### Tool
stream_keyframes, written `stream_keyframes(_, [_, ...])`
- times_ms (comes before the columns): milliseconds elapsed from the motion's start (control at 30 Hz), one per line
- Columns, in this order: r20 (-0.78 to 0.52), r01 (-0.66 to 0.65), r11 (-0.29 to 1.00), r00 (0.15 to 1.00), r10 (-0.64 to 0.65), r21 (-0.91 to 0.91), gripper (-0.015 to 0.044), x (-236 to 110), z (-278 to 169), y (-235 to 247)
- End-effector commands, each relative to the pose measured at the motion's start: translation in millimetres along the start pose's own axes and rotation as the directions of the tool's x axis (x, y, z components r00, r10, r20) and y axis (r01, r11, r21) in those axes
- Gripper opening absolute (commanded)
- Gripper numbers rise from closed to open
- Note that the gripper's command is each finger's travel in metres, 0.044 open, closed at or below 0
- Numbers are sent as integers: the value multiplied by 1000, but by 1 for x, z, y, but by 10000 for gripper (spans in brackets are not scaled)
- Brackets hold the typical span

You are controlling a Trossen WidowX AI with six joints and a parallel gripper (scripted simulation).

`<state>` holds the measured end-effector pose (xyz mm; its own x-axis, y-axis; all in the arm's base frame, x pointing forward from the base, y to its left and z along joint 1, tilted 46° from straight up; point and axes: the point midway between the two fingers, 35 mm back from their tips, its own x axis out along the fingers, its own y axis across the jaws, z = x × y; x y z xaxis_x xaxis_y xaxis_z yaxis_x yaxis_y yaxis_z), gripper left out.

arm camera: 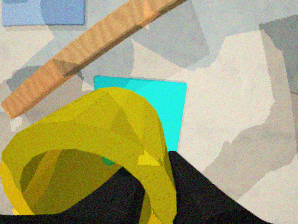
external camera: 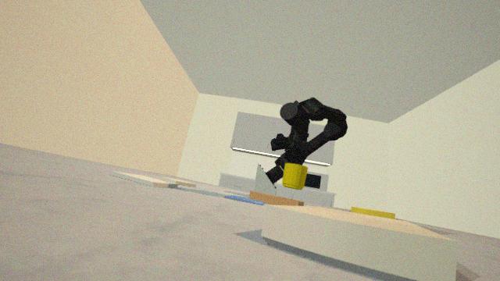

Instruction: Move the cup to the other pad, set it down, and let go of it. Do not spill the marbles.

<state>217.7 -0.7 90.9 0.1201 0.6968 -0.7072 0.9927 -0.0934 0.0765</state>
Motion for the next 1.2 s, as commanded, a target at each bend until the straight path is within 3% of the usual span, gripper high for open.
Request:
stream_keyframes(0, [-6,1,1000,1000,-1,6,0,1,-6,-4])
stream_keyframes(1167, [-5,0,1000,1000,0,6,0,32,-14,-11])
